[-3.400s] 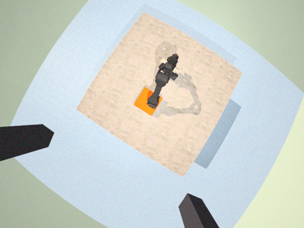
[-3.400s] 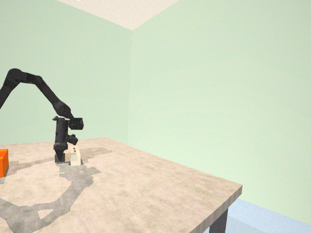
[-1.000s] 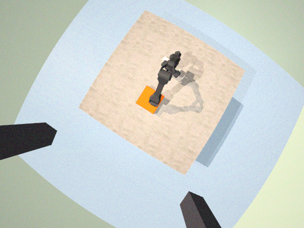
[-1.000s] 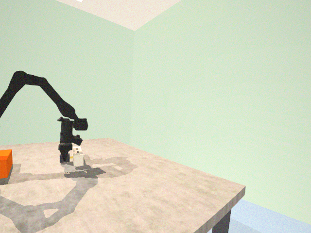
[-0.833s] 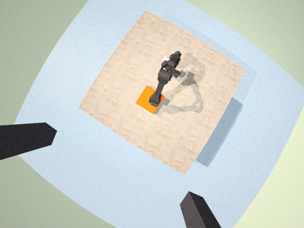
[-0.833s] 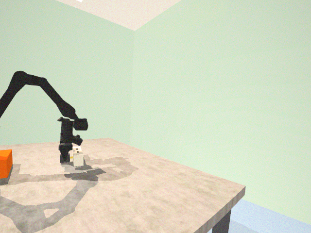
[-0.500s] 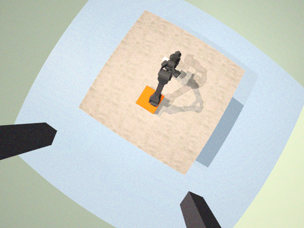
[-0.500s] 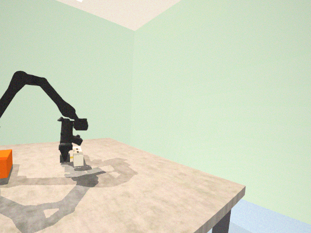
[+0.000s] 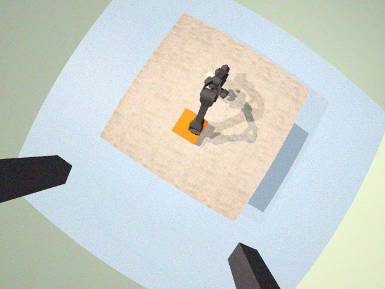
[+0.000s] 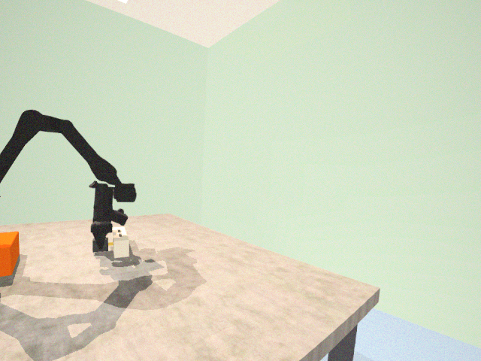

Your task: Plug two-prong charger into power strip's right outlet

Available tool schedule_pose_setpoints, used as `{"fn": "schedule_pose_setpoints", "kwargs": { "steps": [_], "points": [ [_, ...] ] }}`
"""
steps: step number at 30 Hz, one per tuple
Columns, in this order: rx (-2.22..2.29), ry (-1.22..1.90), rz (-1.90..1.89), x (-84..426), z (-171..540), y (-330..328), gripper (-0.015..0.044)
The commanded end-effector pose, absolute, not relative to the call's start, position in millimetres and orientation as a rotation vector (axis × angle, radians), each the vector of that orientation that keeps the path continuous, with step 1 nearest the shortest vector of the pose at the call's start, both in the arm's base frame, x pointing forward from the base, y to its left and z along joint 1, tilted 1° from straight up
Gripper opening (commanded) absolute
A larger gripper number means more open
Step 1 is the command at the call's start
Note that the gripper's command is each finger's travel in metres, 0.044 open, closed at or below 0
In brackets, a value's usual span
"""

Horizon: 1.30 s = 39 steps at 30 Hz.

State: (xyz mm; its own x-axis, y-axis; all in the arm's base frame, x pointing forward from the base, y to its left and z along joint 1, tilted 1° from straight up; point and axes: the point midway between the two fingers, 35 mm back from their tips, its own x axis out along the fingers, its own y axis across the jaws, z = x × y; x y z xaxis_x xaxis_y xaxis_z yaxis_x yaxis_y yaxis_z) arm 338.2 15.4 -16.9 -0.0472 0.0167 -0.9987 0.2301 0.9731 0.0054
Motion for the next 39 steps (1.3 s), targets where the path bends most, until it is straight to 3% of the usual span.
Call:
{"fn": "schedule_pose_setpoints", "kwargs": {
  "steps": [1, 39],
  "points": [
    [0.194, 1.612, -0.169, 339, -16, 16, 0.0000],
    [0.194, 1.611, -0.169, 349, -15, 14, 0.0000]
  ]
}}
